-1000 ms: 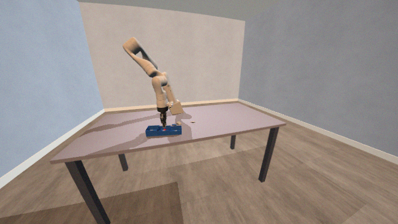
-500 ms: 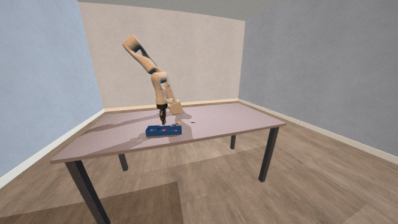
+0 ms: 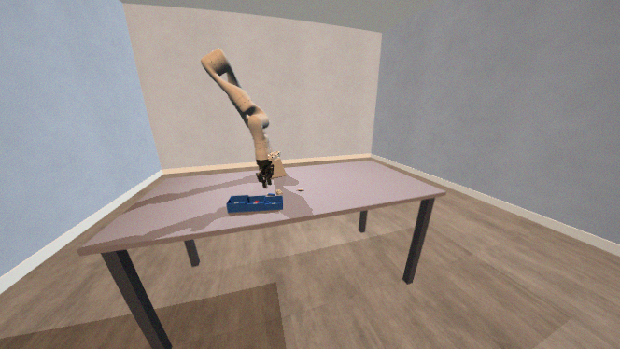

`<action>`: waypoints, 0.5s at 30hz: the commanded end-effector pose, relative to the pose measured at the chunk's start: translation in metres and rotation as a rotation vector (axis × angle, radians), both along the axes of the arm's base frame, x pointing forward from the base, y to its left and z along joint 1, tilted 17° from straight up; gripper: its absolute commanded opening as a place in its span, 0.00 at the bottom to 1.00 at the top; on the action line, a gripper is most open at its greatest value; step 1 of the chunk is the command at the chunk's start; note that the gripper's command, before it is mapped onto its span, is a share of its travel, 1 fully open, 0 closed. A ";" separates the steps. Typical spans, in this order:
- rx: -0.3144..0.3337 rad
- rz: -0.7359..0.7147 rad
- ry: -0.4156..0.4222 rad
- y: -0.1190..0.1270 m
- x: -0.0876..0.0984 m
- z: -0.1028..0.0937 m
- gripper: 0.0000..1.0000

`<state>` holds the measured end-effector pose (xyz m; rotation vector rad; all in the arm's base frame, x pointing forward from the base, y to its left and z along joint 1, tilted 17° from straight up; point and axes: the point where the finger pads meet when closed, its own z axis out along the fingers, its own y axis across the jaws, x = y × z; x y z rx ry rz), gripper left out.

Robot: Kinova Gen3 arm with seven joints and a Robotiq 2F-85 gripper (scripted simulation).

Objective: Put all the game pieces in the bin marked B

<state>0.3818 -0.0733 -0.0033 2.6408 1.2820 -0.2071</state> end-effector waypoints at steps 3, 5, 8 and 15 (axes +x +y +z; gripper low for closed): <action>-0.029 -0.200 -0.083 0.033 -0.022 -0.005 0.41; -0.024 -0.262 -0.091 0.045 -0.033 -0.009 0.41; -0.015 -0.359 -0.102 0.062 -0.050 -0.014 0.41; -0.026 -0.584 -0.163 0.070 -0.054 -0.017 0.41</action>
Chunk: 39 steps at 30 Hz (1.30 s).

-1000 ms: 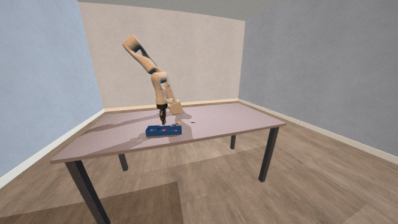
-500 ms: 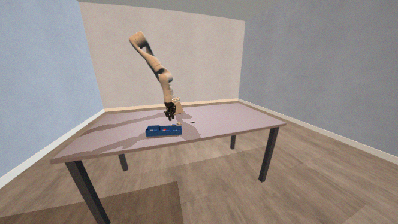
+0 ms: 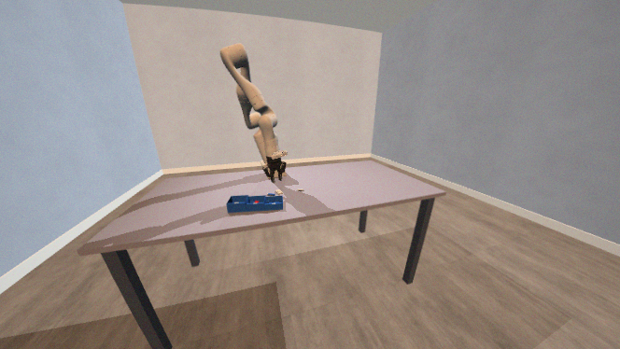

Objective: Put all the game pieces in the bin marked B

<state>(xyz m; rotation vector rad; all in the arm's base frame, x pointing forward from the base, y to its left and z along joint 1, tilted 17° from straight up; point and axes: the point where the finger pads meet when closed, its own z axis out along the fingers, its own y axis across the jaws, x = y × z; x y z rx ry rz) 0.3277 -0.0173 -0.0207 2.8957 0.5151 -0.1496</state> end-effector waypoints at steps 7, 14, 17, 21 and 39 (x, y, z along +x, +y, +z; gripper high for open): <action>-0.085 -0.154 -0.120 0.019 -0.001 -0.001 0.41; -0.085 -0.154 -0.120 0.020 -0.001 -0.001 0.41; -0.085 -0.154 -0.120 0.018 -0.001 -0.001 0.41; -0.085 -0.154 -0.120 0.016 0.000 0.000 0.41; -0.085 -0.154 -0.120 0.010 0.001 0.002 0.41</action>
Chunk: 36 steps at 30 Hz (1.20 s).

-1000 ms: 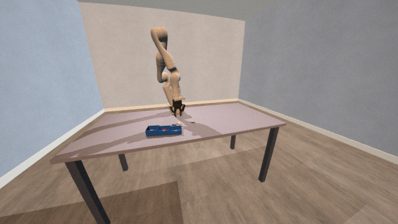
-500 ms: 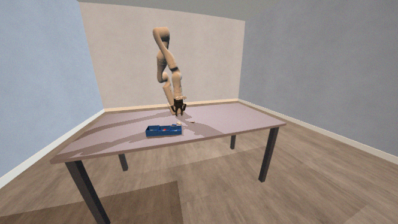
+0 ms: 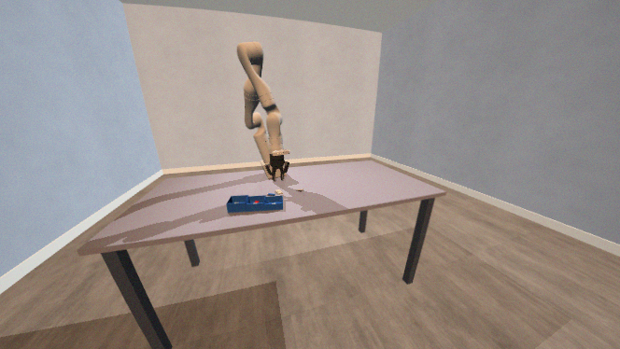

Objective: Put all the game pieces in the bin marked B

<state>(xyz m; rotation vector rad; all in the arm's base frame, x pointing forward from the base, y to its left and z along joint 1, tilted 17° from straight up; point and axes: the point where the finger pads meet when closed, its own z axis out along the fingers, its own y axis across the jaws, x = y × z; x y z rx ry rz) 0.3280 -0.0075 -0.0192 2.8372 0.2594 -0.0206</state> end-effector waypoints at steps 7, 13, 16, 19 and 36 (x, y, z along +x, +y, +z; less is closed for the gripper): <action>0.001 0.000 -0.001 0.000 0.001 0.001 0.41; 0.001 0.000 -0.001 0.000 0.001 0.001 0.41; 0.001 0.000 -0.001 0.000 0.001 0.001 0.41; 0.001 0.000 -0.001 0.000 0.001 0.001 0.41; 0.001 -0.001 -0.001 -0.010 -0.002 -0.034 0.41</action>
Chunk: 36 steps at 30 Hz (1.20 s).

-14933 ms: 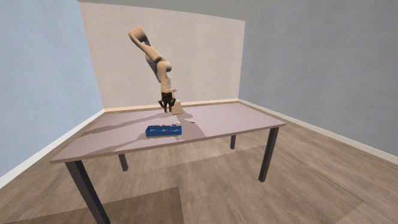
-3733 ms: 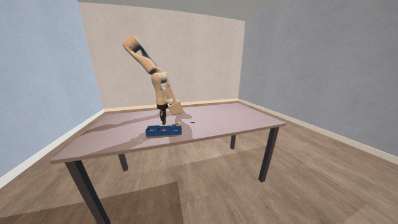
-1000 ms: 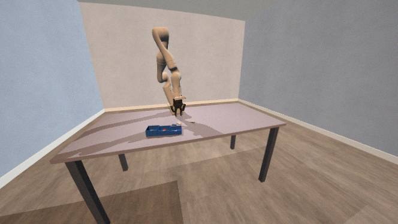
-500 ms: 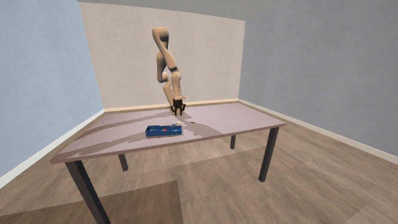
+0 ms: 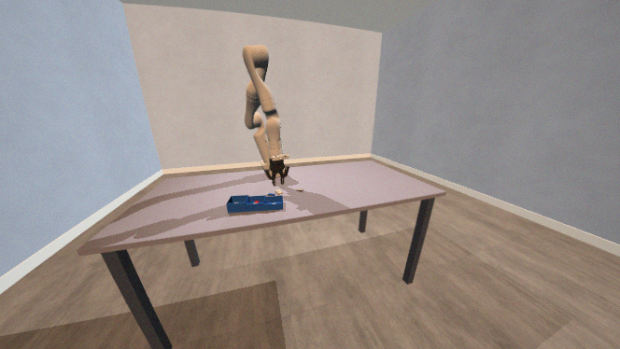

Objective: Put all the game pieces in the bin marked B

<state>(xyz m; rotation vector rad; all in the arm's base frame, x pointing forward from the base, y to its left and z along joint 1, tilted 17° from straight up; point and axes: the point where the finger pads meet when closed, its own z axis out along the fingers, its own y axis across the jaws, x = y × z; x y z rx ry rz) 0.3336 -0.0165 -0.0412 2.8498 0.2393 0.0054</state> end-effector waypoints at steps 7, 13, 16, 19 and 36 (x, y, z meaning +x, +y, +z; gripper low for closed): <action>-0.012 0.011 0.018 -0.006 -0.010 -0.031 0.41; -0.012 0.011 0.018 -0.005 -0.010 -0.031 0.41; -0.012 0.011 0.018 -0.005 -0.009 -0.031 0.41; -0.012 0.011 0.018 -0.006 -0.007 -0.031 0.41; -0.012 0.011 0.018 -0.010 -0.005 -0.040 0.41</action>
